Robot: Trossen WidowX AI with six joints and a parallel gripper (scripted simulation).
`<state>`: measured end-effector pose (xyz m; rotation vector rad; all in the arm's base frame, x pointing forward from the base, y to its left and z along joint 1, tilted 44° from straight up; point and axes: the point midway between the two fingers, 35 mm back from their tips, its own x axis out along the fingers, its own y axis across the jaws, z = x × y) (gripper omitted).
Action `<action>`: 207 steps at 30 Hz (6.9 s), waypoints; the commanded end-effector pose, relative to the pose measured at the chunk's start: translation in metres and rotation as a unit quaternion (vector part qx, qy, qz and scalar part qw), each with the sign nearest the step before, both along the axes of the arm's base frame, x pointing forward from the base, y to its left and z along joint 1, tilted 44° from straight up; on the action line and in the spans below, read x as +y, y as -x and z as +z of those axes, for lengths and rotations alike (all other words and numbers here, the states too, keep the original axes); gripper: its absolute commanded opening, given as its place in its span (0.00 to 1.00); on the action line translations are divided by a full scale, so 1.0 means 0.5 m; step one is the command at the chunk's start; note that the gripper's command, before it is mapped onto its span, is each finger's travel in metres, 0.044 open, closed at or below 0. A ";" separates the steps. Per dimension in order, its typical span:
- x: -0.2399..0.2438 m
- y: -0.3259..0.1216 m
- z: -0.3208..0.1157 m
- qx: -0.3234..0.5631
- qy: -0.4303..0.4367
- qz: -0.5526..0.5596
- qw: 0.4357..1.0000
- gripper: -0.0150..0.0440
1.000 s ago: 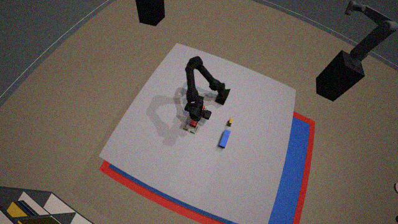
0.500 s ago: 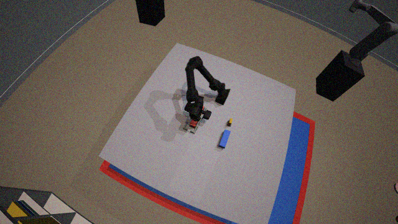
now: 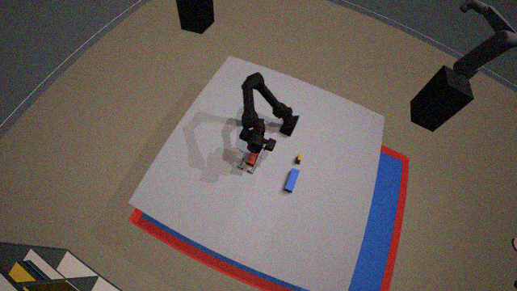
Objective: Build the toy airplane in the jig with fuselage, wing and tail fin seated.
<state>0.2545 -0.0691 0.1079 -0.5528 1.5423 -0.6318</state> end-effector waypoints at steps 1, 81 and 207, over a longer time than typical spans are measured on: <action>0.062 0.002 0.066 0.001 0.001 -0.001 1.000 1.00; 0.269 -0.166 -0.440 0.001 -0.005 0.006 1.000 1.00; 0.147 -0.143 -0.051 0.319 -0.039 0.363 0.875 0.25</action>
